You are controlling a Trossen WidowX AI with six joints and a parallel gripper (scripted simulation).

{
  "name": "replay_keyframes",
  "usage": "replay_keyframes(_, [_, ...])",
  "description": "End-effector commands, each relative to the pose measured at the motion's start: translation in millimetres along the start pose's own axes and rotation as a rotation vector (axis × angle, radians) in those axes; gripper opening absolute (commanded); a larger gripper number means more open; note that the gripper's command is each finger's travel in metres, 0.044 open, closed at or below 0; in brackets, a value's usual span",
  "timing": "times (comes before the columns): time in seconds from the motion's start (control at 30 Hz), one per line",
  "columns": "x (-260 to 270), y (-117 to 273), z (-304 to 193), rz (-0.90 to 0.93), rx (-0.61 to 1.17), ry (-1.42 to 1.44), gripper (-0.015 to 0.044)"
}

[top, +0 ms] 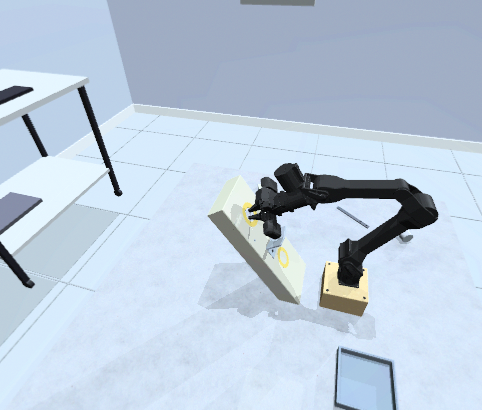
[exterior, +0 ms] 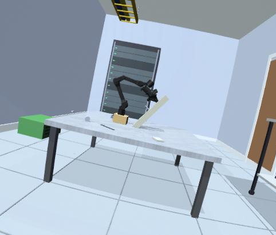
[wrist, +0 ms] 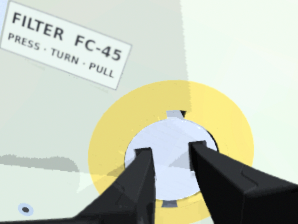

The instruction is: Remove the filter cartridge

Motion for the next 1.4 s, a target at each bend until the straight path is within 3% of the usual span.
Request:
replay_keyframes(0.0, [1.0,-3.5,-1.5,0.003,0.005,0.004,0.0096])
replay_keyframes(0.6, [1.0,-8.7,-1.5,0.003,0.005,0.004,0.0096])
replay_keyframes(1.03, [0.2,-4.4,-0.3,0.0,-0.001,0.004,0.0])
replay_keyframes(1.37, [0.9,-8.7,-1.4,0.003,0.004,0.304,0.0])
Point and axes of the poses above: the point midway between the two fingers, 35 mm back from their tips, its own y axis back along the fingers, its own x axis across the jaws, z = x × y, the point moved 7 cm from there along y, back along the fingers, and after that the axes turned 4 degrees about y, right-handed, at the moved point
